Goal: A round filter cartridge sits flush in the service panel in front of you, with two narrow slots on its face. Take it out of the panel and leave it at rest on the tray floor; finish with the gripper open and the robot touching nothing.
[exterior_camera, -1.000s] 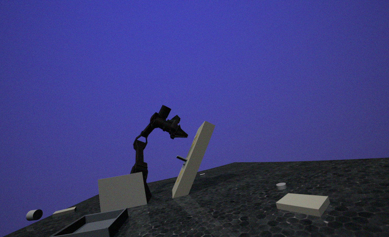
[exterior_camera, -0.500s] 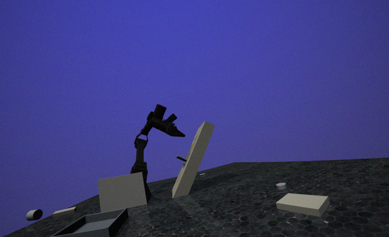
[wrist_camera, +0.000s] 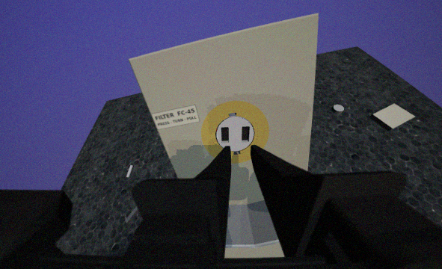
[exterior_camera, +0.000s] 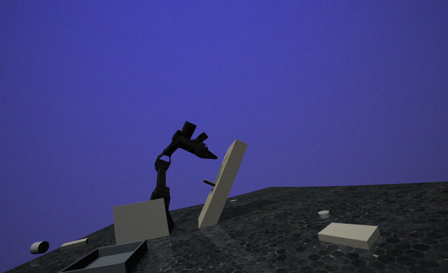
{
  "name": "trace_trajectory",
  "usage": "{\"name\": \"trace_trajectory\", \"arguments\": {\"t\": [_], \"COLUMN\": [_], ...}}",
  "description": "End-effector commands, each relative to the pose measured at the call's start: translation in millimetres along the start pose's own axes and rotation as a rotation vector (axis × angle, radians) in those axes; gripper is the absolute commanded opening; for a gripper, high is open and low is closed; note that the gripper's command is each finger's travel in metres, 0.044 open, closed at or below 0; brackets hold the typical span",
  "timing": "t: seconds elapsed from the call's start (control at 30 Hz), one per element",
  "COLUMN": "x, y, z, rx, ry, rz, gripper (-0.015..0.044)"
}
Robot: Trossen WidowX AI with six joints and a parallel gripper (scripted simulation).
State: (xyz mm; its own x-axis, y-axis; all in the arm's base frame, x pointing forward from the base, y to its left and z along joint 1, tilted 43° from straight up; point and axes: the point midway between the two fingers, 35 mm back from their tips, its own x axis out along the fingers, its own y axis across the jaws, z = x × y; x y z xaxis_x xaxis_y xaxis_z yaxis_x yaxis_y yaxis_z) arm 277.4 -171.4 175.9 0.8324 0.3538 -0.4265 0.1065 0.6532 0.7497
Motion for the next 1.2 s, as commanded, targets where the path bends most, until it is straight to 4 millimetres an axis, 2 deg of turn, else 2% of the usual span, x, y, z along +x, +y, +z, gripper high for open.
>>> {"name": "trace_trajectory", "arguments": {"t": [0.0,0.57,1.17], "x": [7.0,33.7,34.8], "y": [-1.4,1.8,0.8], "z": [-2.2,-2.1,-3.4], "rx": [0.012,0.012,0.012], "ry": [0.004,-0.003,-0.004], "rz": [-0.002,0.004,0.005], "gripper": [0.0090,0.0090,0.0090]}}
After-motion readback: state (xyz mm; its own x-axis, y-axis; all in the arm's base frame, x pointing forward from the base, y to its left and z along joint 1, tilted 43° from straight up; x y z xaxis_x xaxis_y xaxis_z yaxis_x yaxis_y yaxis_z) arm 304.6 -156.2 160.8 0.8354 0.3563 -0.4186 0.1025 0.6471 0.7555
